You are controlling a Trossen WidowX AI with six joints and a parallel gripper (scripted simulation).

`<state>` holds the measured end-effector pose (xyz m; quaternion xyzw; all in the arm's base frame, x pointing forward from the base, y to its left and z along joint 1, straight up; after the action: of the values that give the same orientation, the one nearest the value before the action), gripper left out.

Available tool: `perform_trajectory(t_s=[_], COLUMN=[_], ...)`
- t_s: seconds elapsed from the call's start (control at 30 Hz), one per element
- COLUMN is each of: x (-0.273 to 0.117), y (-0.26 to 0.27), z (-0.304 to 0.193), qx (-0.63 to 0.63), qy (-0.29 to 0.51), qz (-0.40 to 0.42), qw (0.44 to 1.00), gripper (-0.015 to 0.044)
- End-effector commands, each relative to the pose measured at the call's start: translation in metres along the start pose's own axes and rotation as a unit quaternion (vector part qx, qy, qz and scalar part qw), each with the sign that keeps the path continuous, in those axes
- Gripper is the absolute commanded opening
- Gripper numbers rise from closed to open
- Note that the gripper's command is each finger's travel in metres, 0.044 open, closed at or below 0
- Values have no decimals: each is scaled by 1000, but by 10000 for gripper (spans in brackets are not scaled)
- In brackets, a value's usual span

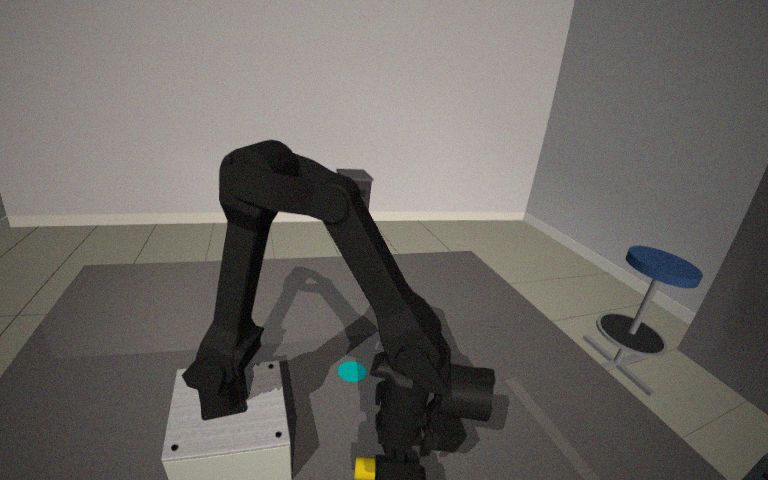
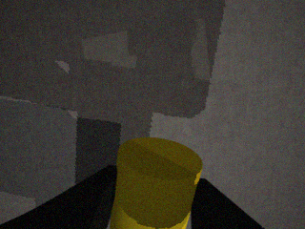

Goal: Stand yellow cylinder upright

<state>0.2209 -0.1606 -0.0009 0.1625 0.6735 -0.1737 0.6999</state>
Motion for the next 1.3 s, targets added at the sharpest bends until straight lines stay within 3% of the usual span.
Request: perform_trajectory(t_s=[0.0,1.27], x=[-8,-88], y=[1,3], z=[3,-4], qx=[-1,-19], qy=[-2,9], qz=[3,2], qw=[1000,1000], gripper=[105,105])
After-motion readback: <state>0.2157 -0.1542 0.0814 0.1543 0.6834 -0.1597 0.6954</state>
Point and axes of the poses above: the point midway between the two fingers, 35 mm back from their tips, its own x axis out along the fingers, its own y axis across the jaws, z = x × y, the point moved 2 cm from there along -x, back along the fingers, and after that the axes turned 2 degrees about x, right-handed, at the moved point
